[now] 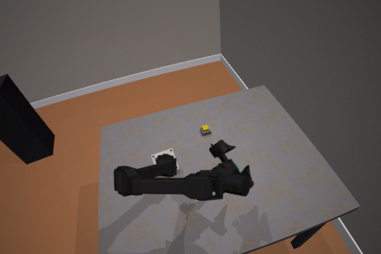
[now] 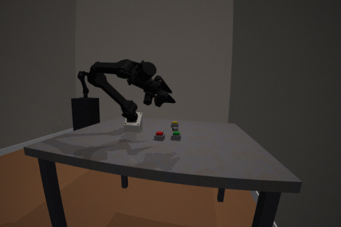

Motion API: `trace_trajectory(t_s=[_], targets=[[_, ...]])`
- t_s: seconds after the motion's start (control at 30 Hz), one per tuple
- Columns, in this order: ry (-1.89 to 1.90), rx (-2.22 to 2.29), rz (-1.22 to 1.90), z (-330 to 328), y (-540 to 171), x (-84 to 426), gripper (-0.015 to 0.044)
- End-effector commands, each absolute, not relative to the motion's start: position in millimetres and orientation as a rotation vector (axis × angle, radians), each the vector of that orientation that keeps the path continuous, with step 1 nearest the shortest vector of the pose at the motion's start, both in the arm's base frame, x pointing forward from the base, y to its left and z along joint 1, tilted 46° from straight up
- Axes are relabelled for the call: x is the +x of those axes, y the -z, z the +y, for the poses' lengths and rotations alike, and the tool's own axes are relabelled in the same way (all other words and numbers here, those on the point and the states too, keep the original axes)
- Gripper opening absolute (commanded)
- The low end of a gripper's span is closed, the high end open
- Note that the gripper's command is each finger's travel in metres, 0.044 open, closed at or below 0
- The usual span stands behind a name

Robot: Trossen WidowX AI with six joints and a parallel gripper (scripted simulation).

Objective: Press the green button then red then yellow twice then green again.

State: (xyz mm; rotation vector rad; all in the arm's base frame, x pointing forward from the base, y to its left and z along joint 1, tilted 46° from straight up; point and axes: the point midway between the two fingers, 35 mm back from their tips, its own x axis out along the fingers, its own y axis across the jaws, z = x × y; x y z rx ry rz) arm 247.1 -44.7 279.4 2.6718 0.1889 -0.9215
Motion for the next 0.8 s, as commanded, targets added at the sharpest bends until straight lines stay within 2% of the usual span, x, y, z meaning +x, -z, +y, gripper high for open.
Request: trace_trajectory(t_s=[0.0, 0.07, 0.37, 0.77], targets=[[0.930, 2.652, 0.196, -44.8, -277.5, 247.9, 0.0400], [0.992, 2.491, 0.259, -44.8, -262.6, 253.7, 0.0400], [1.134, 1.244, 0.777, -48.3, -187.4, 270.4, 0.0400], [0.738, -0.497, 1.428, -44.6, -154.4, 292.6, 0.0400]])
